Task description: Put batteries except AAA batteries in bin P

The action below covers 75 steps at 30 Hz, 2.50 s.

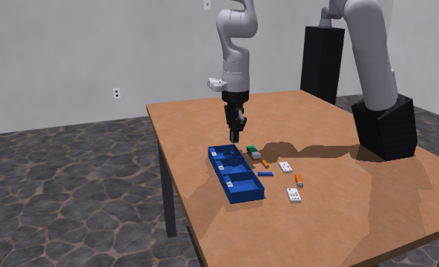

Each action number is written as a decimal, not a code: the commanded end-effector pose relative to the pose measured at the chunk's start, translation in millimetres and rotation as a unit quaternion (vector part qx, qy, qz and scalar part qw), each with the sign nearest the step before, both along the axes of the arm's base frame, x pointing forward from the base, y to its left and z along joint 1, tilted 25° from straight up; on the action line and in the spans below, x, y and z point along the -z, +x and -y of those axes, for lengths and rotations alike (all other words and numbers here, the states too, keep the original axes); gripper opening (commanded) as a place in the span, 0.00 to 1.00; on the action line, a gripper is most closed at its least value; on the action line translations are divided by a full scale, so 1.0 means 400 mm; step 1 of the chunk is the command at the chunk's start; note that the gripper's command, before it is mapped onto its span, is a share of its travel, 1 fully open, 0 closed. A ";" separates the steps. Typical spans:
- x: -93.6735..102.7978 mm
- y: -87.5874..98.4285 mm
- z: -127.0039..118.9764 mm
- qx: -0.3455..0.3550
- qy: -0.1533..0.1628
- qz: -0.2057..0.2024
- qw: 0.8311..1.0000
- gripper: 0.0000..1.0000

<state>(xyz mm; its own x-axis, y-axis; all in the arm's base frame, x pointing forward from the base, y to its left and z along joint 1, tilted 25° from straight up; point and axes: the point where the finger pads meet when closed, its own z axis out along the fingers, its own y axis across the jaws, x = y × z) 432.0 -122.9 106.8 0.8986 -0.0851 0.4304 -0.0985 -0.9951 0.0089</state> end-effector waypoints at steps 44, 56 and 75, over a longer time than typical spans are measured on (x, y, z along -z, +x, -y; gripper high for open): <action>0.014 0.040 -0.188 0.007 0.002 -0.002 1.000 0.09; 0.074 0.068 -0.185 0.007 0.002 -0.002 1.000 0.09; 0.093 0.076 -0.184 0.007 0.002 -0.002 1.000 0.09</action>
<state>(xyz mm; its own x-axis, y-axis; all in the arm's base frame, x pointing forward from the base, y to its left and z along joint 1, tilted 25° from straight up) 462.4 -49.4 69.3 0.8993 -0.0988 0.4260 -0.1119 -0.9937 0.0058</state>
